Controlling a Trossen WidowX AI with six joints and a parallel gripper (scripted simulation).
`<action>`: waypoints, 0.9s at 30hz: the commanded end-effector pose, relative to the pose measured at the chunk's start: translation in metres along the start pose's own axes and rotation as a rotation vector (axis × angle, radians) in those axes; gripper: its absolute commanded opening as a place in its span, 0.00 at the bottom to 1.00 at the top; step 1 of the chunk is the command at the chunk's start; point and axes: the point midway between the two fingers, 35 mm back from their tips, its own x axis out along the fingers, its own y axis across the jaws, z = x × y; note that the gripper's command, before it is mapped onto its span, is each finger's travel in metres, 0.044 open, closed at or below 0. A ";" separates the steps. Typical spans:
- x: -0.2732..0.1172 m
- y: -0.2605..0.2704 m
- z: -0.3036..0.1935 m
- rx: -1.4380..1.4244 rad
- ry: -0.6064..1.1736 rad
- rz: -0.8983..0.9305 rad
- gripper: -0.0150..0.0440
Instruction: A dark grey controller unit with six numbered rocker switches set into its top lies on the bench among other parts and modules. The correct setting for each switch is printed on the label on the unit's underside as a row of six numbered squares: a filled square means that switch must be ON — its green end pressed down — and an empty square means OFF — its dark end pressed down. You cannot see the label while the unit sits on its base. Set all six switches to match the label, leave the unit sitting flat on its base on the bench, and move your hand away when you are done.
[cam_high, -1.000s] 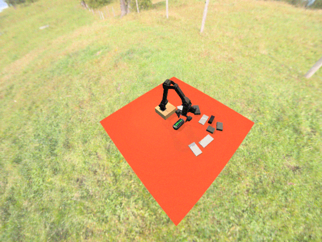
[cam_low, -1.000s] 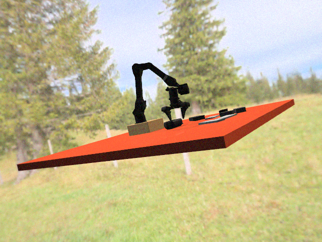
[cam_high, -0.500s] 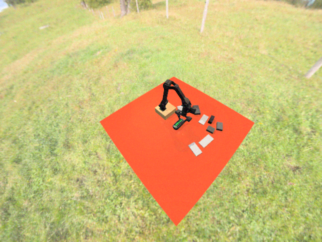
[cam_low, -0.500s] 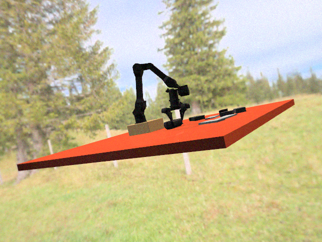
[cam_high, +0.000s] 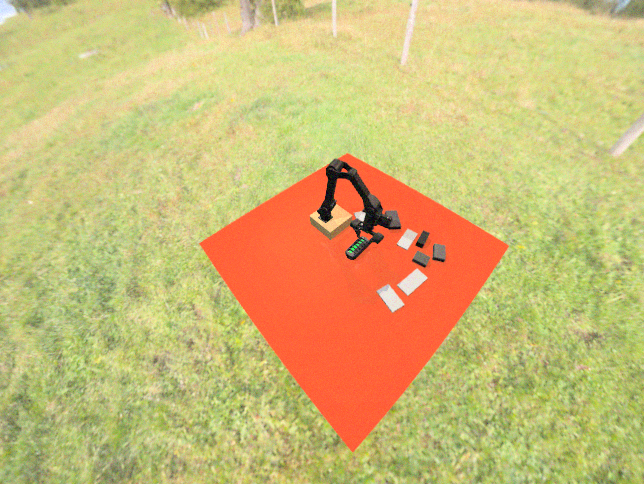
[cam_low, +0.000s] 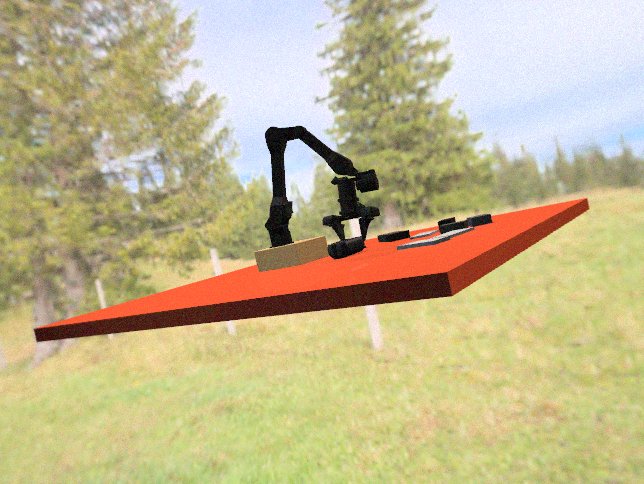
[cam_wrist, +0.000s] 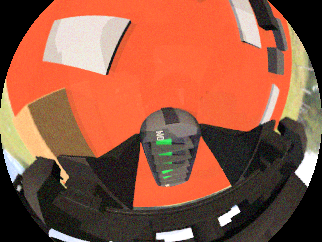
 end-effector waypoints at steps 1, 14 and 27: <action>-0.003 0.000 -0.003 0.001 0.003 0.000 0.82; -0.012 0.000 -0.009 0.001 -0.018 0.000 0.82; -0.020 0.000 -0.016 0.001 -0.044 -0.001 0.82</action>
